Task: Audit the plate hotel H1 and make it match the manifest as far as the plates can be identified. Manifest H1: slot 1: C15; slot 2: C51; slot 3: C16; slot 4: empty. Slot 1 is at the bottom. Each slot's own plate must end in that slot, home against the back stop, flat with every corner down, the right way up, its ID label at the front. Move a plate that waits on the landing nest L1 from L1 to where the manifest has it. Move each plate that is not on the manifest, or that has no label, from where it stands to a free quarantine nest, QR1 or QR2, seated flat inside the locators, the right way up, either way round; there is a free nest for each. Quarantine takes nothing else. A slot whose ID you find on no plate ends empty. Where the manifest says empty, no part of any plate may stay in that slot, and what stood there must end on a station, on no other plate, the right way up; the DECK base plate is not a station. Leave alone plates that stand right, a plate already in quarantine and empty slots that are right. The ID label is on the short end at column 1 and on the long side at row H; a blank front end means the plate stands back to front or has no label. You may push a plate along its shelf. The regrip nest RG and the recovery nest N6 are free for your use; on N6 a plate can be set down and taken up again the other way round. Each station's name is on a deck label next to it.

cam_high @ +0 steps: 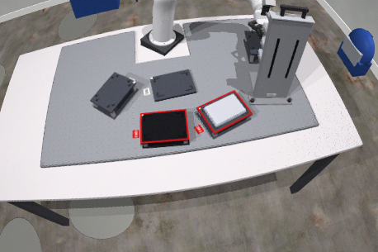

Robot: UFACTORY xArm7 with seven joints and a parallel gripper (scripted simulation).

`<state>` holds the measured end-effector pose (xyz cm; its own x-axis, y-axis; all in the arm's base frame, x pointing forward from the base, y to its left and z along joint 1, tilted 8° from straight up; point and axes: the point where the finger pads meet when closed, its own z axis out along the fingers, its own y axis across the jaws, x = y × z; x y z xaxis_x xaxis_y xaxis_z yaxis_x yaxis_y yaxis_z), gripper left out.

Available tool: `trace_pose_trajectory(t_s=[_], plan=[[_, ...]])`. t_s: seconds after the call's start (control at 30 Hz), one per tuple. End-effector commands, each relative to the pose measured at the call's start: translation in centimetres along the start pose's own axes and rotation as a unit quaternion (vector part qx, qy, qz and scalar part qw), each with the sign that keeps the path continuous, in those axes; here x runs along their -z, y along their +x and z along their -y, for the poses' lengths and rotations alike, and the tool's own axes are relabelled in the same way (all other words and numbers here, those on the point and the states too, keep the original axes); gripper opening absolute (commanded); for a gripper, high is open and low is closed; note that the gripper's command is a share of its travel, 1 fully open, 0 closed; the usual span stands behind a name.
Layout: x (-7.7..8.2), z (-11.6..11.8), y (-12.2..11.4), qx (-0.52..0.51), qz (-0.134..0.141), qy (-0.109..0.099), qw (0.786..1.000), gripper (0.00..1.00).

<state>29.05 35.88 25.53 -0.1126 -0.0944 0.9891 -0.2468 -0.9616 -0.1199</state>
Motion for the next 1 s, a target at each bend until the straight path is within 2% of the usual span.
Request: trace_pose_trajectory(t_s=[0.0, 0.07, 0.1, 0.97], plan=[[0.0, 0.07, 0.11, -0.002, 0.0, 0.0, 1.0, 1.0], [0.01, 0.07, 0.11, -0.002, 0.0, 0.0, 1.0, 1.0], [0.06, 0.07, 0.11, -0.002, 0.0, 0.0, 1.0, 0.0], [0.06, 0.07, 0.11, -0.002, 0.0, 0.0, 1.0, 0.0]])
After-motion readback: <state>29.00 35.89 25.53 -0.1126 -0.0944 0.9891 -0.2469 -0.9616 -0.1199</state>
